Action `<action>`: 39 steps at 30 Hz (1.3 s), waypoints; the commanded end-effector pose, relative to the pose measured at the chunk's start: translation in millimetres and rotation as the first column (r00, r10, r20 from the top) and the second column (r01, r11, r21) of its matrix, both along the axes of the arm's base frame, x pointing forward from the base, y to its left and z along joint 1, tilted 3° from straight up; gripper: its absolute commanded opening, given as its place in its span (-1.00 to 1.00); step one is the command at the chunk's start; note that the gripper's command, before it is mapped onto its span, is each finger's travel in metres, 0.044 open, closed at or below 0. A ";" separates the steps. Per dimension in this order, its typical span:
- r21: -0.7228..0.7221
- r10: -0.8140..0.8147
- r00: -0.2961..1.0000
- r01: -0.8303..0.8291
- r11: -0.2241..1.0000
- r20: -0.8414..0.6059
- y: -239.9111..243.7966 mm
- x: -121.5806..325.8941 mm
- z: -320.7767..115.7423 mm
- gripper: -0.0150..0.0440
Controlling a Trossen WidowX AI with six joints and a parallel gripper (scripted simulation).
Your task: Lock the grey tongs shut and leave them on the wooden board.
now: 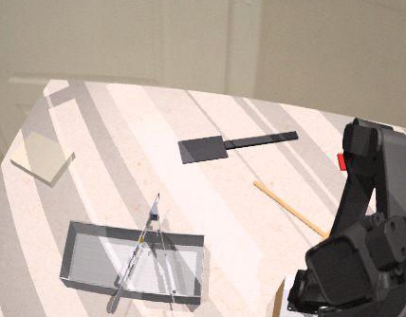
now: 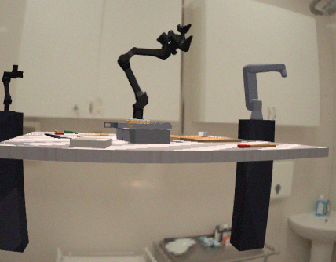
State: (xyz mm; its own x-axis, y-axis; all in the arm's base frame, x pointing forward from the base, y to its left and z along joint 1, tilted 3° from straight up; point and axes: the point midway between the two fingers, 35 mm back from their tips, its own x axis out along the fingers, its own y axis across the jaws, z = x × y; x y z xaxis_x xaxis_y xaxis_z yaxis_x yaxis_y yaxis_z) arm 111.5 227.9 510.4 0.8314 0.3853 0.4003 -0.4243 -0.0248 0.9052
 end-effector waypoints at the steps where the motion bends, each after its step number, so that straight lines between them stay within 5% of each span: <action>1: -0.143 -0.066 0.996 0.073 0.987 0.053 25.9 26.3 -14.1 1.00; 9: -0.371 -0.139 0.987 0.158 0.915 0.077 54.8 95.3 -56.1 1.00; 20: -0.663 -0.297 0.955 0.215 0.717 -0.011 34.5 193.8 -137.0 1.00; 28: -0.844 -0.450 0.868 0.069 0.532 -0.212 -28.9 271.9 -230.9 1.00; 39: -0.766 -0.633 0.443 -0.255 0.590 -0.635 -166.5 297.1 -364.2 1.00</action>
